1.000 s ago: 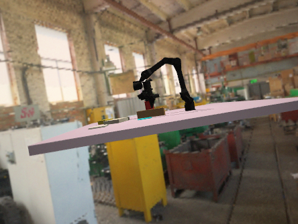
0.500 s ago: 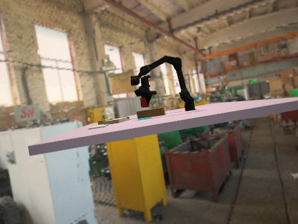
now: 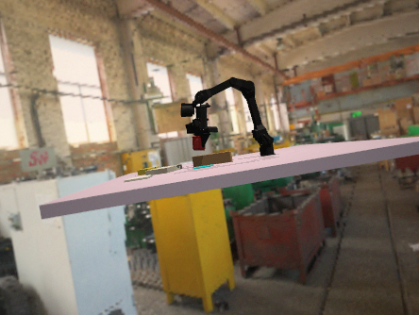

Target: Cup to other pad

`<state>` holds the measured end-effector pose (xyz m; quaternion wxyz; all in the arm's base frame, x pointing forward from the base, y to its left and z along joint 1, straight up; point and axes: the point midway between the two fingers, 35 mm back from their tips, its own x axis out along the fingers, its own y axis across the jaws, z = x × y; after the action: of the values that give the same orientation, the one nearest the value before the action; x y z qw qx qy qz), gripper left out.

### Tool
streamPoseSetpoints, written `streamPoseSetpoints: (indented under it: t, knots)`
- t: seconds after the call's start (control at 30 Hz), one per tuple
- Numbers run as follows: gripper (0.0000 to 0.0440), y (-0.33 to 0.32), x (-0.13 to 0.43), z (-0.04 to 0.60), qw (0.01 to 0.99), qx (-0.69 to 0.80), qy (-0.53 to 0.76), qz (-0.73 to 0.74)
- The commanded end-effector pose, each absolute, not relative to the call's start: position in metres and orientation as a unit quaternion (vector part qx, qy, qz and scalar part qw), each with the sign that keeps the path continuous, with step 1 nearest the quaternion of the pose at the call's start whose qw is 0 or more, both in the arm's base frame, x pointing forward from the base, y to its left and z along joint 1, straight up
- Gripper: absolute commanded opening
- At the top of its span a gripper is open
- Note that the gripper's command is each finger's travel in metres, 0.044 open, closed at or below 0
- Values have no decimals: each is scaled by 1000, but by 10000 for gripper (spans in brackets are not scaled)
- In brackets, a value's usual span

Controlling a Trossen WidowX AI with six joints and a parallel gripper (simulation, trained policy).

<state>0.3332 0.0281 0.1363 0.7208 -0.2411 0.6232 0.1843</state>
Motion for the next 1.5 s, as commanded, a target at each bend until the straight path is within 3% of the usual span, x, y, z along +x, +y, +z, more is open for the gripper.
streamPoseSetpoints:
  t: [0.0, 1.03, 1.4, 1.47]
  knots:
    - [0, 42, 340, 134, 725, -245, 615, 191]
    - [0, 128, 339, 77, 722, -273, 593, 230]
    - [53, 129, 335, 62, 726, -269, 590, 228]
    - [82, 130, 337, 66, 732, -265, 584, 229]
